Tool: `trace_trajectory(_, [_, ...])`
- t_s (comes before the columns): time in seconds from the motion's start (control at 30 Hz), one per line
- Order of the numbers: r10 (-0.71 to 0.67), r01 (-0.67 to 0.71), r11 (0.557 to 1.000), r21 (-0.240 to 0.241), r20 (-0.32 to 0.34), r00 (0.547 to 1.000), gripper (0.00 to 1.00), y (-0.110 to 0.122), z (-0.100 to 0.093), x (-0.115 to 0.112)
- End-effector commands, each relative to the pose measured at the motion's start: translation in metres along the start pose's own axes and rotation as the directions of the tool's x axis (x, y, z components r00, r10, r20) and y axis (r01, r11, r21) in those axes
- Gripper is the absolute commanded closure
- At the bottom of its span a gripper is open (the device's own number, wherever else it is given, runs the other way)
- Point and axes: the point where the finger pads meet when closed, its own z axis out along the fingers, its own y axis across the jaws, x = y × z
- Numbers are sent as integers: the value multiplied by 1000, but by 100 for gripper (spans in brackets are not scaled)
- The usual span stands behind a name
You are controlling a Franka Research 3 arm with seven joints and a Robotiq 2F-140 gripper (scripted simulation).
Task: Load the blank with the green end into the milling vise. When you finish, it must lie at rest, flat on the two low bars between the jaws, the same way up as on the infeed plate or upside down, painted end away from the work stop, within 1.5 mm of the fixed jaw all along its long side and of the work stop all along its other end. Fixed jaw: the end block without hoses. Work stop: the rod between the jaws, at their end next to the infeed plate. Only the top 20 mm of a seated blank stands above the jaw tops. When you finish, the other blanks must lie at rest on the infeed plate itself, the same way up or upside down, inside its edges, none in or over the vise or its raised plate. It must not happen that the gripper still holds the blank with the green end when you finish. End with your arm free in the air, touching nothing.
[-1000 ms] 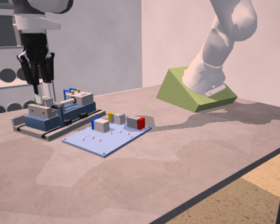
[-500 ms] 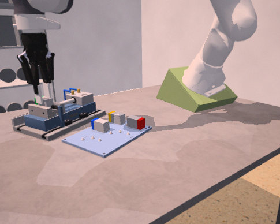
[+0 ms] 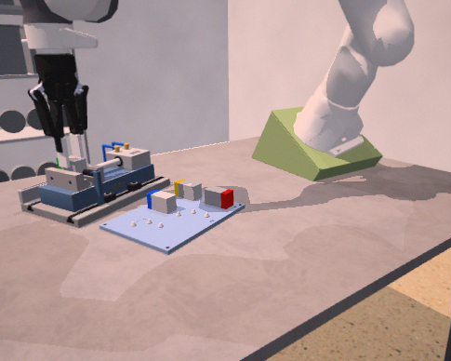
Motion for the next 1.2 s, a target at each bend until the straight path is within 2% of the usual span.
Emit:
trace_trajectory(0.0, [1, -1, 1000, -1, 4, 1000, 100, 0, -2, -1])
trace_trajectory(1.17, [1, -1, 1000, -1, 4, 1000, 100, 0, -3, -2])
